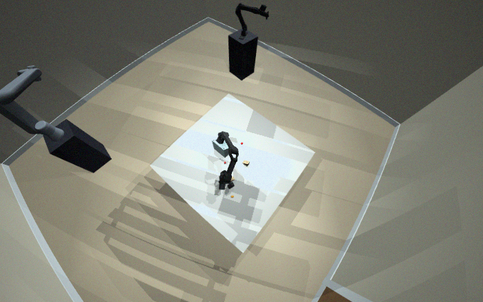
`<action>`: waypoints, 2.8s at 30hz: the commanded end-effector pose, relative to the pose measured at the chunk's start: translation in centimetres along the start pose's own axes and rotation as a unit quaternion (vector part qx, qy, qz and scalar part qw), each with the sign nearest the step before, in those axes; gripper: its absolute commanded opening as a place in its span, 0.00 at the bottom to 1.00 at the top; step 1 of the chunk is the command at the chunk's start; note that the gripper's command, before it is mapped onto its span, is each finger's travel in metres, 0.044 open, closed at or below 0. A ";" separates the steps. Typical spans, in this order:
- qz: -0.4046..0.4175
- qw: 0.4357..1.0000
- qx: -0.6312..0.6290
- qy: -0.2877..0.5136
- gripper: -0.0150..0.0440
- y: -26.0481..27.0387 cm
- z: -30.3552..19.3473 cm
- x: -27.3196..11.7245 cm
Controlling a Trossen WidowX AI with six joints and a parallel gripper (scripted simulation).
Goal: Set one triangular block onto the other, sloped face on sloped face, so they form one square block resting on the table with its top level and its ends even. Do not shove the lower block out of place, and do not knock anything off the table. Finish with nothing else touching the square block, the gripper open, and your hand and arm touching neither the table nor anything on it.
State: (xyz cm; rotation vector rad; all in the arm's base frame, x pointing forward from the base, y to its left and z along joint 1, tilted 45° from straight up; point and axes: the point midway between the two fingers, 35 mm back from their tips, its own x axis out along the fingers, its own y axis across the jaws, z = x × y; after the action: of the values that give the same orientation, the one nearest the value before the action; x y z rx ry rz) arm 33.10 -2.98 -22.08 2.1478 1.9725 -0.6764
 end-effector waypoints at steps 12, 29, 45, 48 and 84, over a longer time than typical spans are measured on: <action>0.000 1.000 0.000 0.000 0.44 0.0 0.0 0.0; 0.001 1.000 0.000 -0.003 0.25 0.5 -1.8 -4.8; 0.005 1.000 0.001 -0.002 0.25 0.4 -3.6 -9.1; 0.010 0.999 -0.039 -0.007 0.25 0.4 -3.6 -9.1; 0.033 0.793 -0.598 -0.116 0.25 0.2 -3.6 -8.9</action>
State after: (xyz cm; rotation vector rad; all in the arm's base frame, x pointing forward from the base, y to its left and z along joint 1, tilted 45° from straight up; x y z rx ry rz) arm 33.95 -9.74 -15.23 1.3151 1.5095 0.2469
